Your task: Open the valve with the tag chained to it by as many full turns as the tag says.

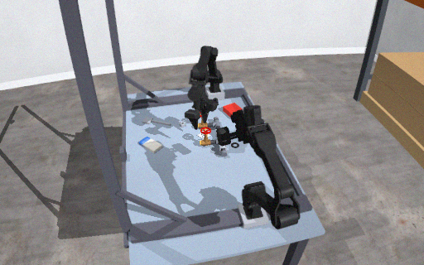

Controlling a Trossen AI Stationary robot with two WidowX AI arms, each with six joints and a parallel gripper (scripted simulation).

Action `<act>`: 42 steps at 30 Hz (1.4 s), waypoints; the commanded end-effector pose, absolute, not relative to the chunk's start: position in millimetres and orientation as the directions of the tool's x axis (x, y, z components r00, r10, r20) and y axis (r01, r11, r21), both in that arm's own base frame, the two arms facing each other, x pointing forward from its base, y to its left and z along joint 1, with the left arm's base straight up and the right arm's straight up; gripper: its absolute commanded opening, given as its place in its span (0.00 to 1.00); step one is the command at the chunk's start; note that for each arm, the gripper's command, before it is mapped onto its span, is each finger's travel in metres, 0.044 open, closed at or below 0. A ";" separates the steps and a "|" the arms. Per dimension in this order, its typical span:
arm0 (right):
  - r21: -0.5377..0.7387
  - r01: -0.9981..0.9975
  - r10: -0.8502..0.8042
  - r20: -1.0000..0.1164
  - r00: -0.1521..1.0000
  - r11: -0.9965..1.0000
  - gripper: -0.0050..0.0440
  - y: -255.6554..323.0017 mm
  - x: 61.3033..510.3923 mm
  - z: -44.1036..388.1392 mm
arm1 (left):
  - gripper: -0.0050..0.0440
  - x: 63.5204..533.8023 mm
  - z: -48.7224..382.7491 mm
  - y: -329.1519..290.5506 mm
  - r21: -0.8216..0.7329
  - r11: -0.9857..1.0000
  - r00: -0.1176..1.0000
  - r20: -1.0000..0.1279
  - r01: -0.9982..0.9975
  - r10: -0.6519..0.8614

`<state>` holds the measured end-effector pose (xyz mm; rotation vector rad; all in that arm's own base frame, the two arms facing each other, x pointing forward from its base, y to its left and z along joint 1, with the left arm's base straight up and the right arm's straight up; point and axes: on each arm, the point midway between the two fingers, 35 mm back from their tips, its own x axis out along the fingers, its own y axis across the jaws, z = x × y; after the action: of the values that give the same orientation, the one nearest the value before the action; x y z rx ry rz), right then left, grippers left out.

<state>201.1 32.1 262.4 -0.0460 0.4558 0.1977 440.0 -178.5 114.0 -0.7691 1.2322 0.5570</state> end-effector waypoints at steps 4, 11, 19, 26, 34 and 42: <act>-0.002 -0.199 0.179 -0.427 0.886 0.980 0.92 31.8 201.4 268.5 | 0.95 444.7 125.4 -176.8 -0.172 0.851 0.266 -0.963 -0.497 -0.039; -0.002 -0.199 0.179 -0.427 0.886 0.980 0.92 31.8 201.4 268.5 | 0.95 444.8 124.5 -174.9 -0.115 0.949 0.255 -0.966 -0.294 -0.038; -0.002 -0.199 0.179 -0.427 0.886 0.980 0.92 31.8 201.4 268.5 | 0.95 444.7 123.2 -171.9 -0.021 0.998 0.238 -0.971 0.062 -0.035; -0.002 -0.199 0.179 -0.427 0.886 0.980 0.92 31.8 201.4 268.5 | 0.95 444.6 122.0 -169.2 0.053 0.928 0.222 -0.974 0.370 -0.033; -0.002 -0.199 0.179 -0.427 0.886 0.980 0.92 31.8 201.4 268.5 | 0.95 444.5 121.0 -166.9 0.104 0.789 0.209 -0.977 0.606 -0.032; -0.002 -0.199 0.179 -0.427 0.886 0.980 0.92 31.8 201.4 268.5 | 0.95 444.2 119.7 -163.9 0.149 0.511 0.191 -0.981 0.847 -0.030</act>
<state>201.1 32.1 262.4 -0.0460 0.4558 0.1977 438.9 -166.5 108.2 0.7189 1.2902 -0.6276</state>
